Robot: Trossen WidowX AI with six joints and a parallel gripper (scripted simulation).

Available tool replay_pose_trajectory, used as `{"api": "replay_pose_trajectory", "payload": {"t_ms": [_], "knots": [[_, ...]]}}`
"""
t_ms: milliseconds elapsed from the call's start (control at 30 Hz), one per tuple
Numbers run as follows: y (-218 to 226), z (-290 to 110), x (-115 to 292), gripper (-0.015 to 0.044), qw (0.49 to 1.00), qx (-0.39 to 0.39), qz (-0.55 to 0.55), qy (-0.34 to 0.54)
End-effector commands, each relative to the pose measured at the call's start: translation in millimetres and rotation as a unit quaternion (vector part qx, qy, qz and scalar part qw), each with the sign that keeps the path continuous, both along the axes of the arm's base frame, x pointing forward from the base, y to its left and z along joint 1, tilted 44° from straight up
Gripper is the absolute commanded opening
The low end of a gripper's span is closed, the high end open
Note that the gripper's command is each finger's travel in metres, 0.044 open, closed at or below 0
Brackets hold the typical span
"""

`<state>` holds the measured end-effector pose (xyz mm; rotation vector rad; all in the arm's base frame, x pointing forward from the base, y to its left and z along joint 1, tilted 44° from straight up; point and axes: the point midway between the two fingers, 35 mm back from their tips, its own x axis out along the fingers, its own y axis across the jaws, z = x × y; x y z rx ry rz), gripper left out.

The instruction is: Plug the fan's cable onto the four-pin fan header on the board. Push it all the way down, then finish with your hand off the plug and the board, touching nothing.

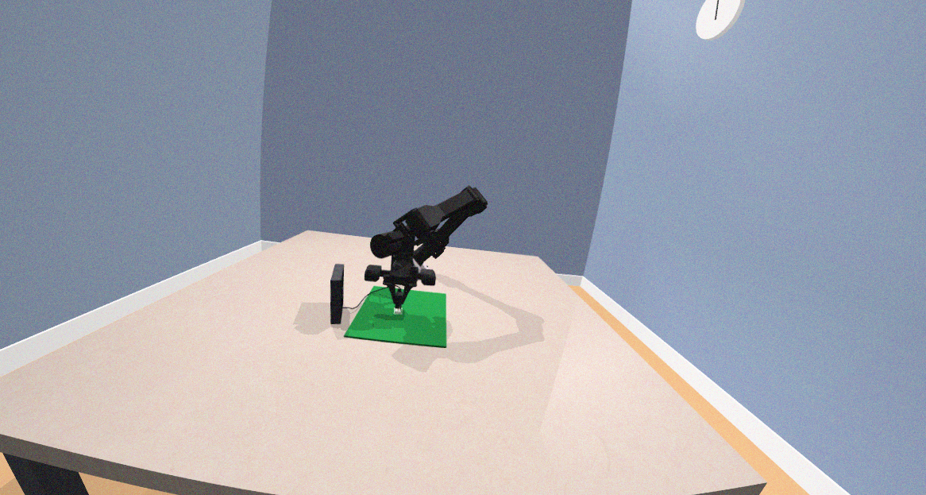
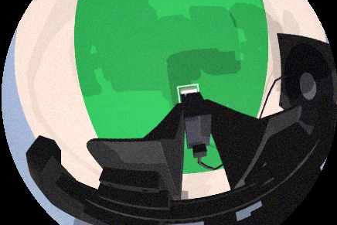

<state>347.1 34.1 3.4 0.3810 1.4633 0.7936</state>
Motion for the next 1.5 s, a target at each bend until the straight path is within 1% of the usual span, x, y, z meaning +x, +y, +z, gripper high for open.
{"api": "replay_pose_trajectory", "payload": {"t_ms": [0, 867, 1200, 1333, 1467], "knots": [[3, -3, -2, 0.0, 1.0, 0.003, -0.001, 0.003], [10, -9, -2, 0.0, 1.0, 0.003, -0.001, 0.003], [6, -7, -1, 0.026, 1.0, 0.001, -0.002, 0.0], [-1, -1, 0, 0.026, 1.0, 0.001, -0.002, 0.001], [-31, 31, 4, 0.026, 1.0, 0.002, -0.001, 0.003]]}}
